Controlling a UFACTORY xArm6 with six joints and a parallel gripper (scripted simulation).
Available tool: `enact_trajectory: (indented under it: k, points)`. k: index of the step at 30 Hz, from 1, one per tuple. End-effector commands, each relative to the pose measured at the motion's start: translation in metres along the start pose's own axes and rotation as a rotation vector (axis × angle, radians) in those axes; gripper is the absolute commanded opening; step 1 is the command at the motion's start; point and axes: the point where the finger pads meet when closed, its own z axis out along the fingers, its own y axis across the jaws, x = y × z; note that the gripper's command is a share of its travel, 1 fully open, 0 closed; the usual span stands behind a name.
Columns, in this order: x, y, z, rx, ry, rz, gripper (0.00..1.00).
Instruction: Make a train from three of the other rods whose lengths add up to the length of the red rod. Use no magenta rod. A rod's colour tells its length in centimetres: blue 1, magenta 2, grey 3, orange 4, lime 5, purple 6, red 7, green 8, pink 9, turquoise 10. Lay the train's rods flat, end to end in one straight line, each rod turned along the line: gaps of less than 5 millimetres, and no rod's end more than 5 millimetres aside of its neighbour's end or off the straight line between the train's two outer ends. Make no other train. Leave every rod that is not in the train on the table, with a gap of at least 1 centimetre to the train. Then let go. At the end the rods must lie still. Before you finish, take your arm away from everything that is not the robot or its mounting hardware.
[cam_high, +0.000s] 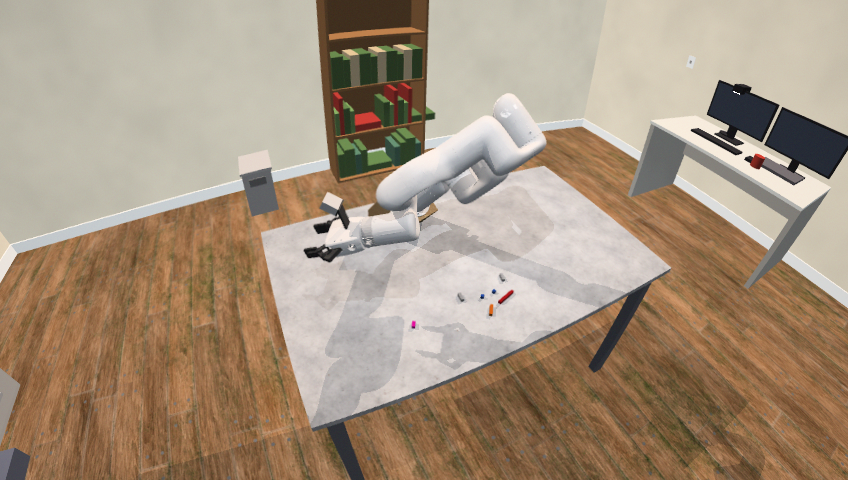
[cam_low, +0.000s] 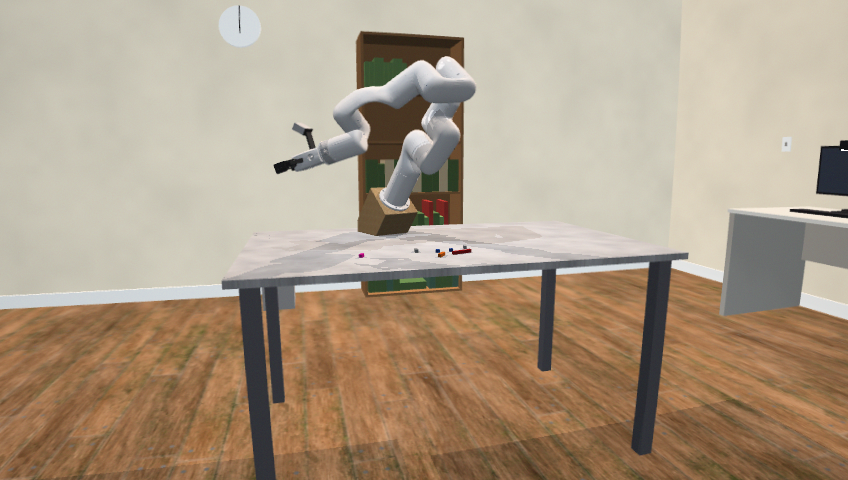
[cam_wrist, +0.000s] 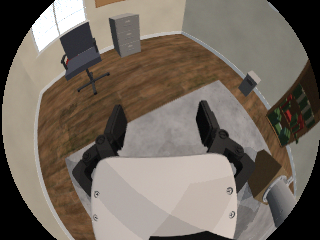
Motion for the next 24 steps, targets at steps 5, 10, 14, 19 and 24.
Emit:
enact_trajectory:
  k: [5, 10, 14, 19, 24]
  points:
    - [0.0013, -0.0008, -0.0002, 0.001, 0.002, 0.002, 1.00]
    - [0.0013, -0.0008, -0.0002, 0.001, 0.002, 0.002, 1.00]
    - [0.0013, -0.0008, -0.0002, 0.001, 0.002, 0.002, 1.00]
    - [0.0013, -0.0009, -0.0003, 0.001, 0.002, 0.001, 1.00]
    - [0.0001, -0.0037, -0.0021, 0.002, 0.002, -0.014, 1.00]
